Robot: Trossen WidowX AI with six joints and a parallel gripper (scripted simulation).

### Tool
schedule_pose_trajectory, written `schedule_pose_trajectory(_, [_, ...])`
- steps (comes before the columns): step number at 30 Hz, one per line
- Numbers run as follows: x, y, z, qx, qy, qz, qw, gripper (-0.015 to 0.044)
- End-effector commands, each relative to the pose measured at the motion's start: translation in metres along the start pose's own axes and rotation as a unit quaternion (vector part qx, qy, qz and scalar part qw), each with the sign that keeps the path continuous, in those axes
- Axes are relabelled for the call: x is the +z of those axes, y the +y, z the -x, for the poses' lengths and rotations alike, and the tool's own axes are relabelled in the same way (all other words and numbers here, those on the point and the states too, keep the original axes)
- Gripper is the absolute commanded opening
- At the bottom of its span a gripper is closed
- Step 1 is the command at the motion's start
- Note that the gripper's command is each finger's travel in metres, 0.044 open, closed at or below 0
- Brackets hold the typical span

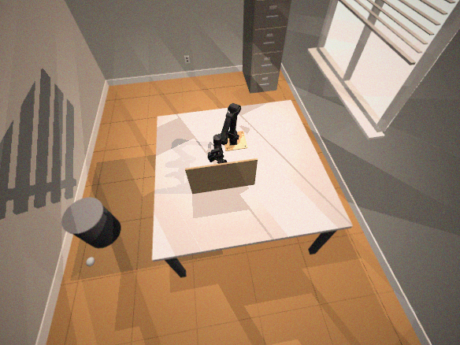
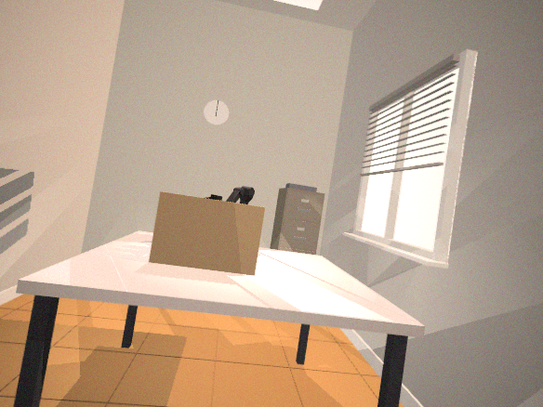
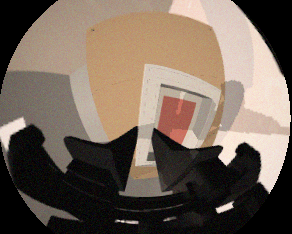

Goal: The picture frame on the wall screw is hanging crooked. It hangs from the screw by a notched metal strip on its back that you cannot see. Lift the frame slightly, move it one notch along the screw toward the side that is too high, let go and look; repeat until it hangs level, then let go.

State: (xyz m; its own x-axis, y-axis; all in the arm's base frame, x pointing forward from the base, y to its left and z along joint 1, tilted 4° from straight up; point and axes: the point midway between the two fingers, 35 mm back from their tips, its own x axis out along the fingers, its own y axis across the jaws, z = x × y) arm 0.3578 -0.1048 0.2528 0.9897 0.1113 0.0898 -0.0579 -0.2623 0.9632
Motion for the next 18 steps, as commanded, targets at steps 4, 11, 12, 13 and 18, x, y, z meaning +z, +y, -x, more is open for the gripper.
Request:
schedule_pose_trajectory(4, [-0.0008, 0.0011, 0.0003, 0.004, 0.0, 0.005, 1.0, 0.0])
schedule_pose_trajectory(11, [-0.0007, -0.0012, 0.0003, 0.004, 0.0, 0.005, 1.0, 0.0])
schedule_pose_trajectory(12, [-0.0007, -0.0015, 0.0003, 0.004, 0.0, 0.005, 1.0, 0.0])
schedule_pose_trajectory(13, [-0.0007, -0.0019, 0.0003, 0.004, 0.0, 0.005, 1.0, 0.0])
schedule_pose_trajectory(18, [-0.0007, -0.0035, 0.0003, 0.004, 0.0, 0.005, 1.0, 0.0])
